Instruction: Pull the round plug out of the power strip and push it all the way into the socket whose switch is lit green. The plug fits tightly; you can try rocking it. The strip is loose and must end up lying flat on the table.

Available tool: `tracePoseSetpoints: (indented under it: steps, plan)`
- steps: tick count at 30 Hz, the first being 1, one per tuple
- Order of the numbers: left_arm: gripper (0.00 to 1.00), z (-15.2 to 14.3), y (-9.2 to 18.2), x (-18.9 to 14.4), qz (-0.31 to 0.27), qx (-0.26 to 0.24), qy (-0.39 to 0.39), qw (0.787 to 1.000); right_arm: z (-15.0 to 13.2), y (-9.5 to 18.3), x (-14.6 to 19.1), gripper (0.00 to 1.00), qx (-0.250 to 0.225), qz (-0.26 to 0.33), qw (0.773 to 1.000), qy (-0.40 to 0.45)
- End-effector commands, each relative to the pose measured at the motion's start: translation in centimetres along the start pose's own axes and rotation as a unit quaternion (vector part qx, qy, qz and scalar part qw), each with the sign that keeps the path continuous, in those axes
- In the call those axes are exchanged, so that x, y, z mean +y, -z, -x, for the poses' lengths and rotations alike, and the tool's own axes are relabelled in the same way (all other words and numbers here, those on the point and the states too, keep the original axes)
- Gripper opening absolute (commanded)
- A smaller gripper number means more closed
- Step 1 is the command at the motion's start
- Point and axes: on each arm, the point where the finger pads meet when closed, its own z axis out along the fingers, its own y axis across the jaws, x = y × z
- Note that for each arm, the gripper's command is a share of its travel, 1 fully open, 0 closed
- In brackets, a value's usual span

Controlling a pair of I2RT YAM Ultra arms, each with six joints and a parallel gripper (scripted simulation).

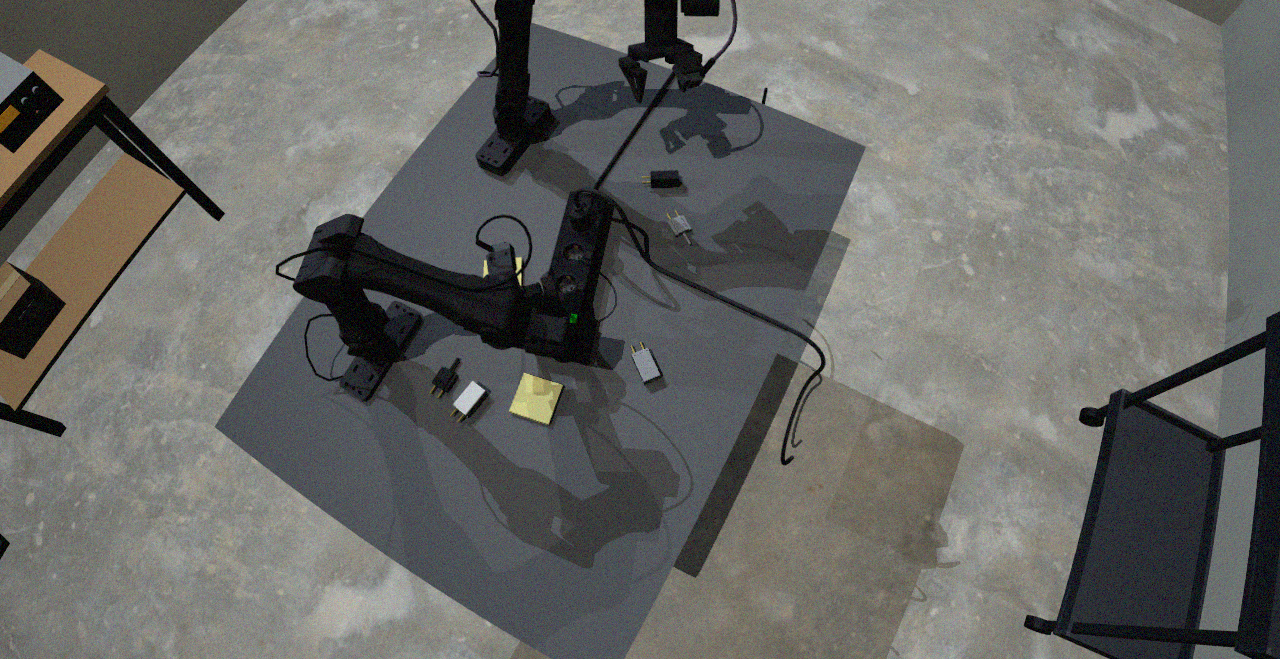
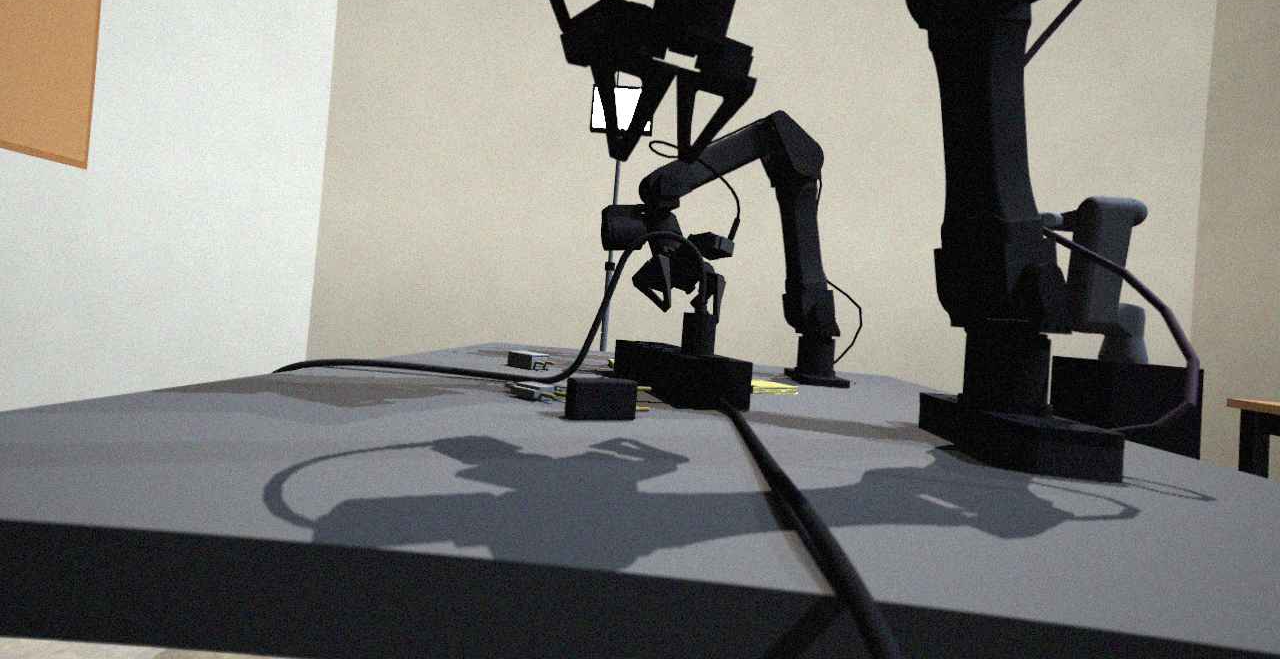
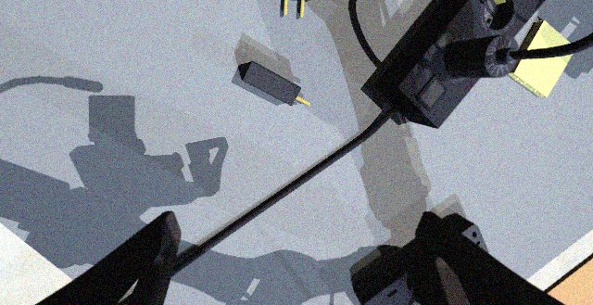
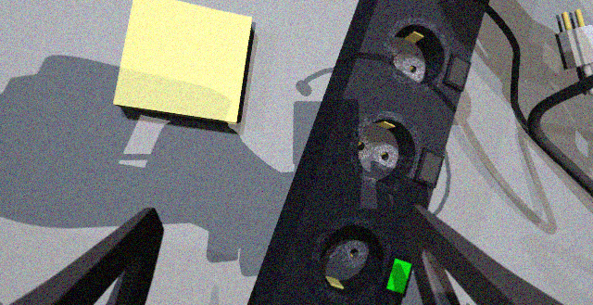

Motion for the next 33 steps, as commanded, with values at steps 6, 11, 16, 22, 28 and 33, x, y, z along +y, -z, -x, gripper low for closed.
tracePoseSetpoints:
  steps: [6,11,16,22,28,33]
  plan:
    - [1.0,0.3,0.5,-0.1,0.007,-0.006,-0.005,1.0,0.3,0.4,-0.4,1.0,0.002,-0.009,1.0,0.007]
    - [1.0,0.3,0.5,-0.1,0.007,-0.006,-0.005,1.0,0.3,0.4,-0.4,1.0,0.002,-0.009,1.0,0.007]
    - [1.0,0.3,0.5,-0.1,0.007,-0.006,-0.005,1.0,0.3,0.4,-0.4,1.0,0.002,-0.009,1.0,0.007]
    - [1.0,0.8,0.5,-0.3,0.018,-0.02,-0.006,1.0,0.6,0.9,-0.8,1.0,0.001,-0.028,0.999,-0.019]
    - [1.0,1.3,-0.1,-1.4,0.035,-0.039,-0.007,0.999,1.4,2.4,-1.3,1.0,0.006,-0.071,0.99,-0.118]
    - [1.0,1.6,-0.9,-3.0,0.05,-0.053,-0.006,0.997,2.0,3.9,-1.7,1.0,0.02,-0.111,0.973,-0.201]
